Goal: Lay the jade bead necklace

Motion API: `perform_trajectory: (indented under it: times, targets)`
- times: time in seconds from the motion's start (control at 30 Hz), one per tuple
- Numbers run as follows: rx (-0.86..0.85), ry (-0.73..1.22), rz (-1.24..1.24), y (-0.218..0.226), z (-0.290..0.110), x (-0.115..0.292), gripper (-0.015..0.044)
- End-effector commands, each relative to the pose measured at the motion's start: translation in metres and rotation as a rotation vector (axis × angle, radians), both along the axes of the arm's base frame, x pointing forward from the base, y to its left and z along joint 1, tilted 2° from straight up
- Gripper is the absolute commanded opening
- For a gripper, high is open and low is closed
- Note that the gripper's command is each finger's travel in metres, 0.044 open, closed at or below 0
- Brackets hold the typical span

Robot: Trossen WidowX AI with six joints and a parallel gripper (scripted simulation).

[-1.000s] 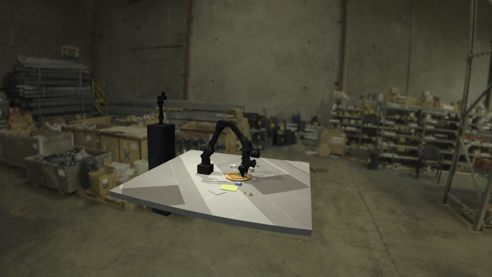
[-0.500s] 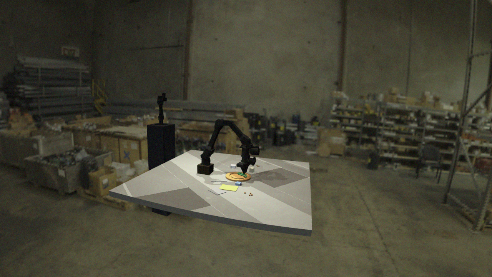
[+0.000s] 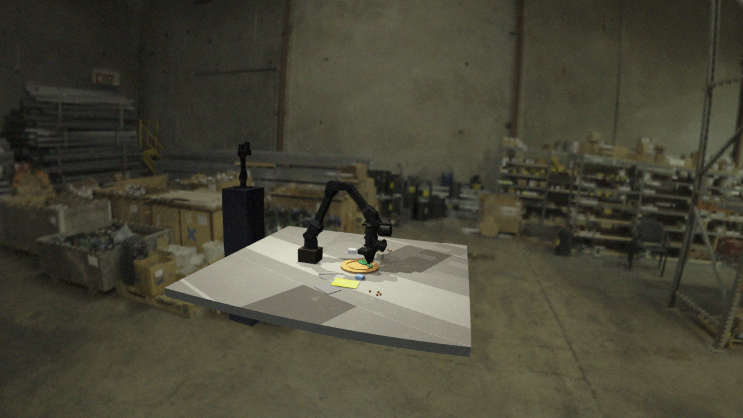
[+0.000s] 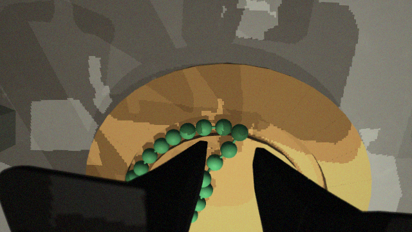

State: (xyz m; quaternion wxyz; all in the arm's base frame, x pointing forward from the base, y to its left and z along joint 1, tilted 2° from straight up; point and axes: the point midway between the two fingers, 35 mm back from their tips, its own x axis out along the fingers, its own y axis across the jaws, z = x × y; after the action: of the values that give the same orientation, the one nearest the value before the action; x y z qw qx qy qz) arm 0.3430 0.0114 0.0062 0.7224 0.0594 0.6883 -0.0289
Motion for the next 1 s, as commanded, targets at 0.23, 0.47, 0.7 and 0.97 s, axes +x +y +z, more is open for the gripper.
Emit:
perform_trajectory:
  times: [0.23,0.47,0.7,0.97]
  targets:
    - [0.001,0.02,-0.005,0.001,-0.0184,-0.0051,0.012]
    - [0.0,0.015,-0.002,0.0007,-0.0164,-0.0033,0.0094]
    - [0.0,0.015,-0.002,0.0007,-0.0164,-0.0033,0.0]
    - [0.0,0.015,-0.002,0.0007,-0.0164,-0.0033,0.0]
